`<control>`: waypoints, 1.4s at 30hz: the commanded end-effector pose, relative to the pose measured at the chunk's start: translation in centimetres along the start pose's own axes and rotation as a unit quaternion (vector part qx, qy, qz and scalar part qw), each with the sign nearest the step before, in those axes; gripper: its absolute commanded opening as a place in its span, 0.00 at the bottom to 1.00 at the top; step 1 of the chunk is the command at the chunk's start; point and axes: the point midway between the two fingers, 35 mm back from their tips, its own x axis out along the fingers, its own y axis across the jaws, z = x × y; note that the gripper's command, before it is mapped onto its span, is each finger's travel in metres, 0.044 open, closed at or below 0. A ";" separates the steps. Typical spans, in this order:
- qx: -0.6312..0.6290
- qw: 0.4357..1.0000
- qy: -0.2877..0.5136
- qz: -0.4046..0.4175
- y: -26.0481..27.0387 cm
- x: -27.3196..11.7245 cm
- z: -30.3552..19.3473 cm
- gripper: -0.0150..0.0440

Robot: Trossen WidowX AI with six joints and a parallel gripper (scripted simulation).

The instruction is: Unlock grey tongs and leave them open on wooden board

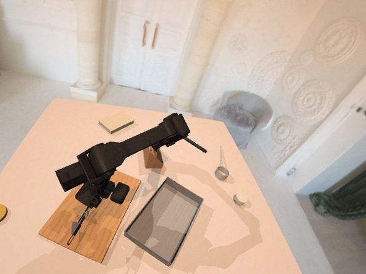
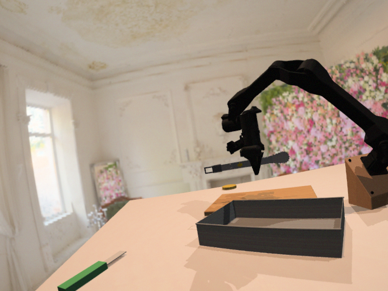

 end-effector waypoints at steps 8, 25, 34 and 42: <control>0.003 1.000 -0.001 0.004 0.0 1.9 -0.1 0.00; 0.003 1.000 -0.001 0.005 0.1 4.6 -0.4 0.00; 0.002 1.000 0.000 0.005 0.2 6.0 -0.6 0.00; 0.000 1.000 0.002 0.002 0.2 6.0 -0.6 0.13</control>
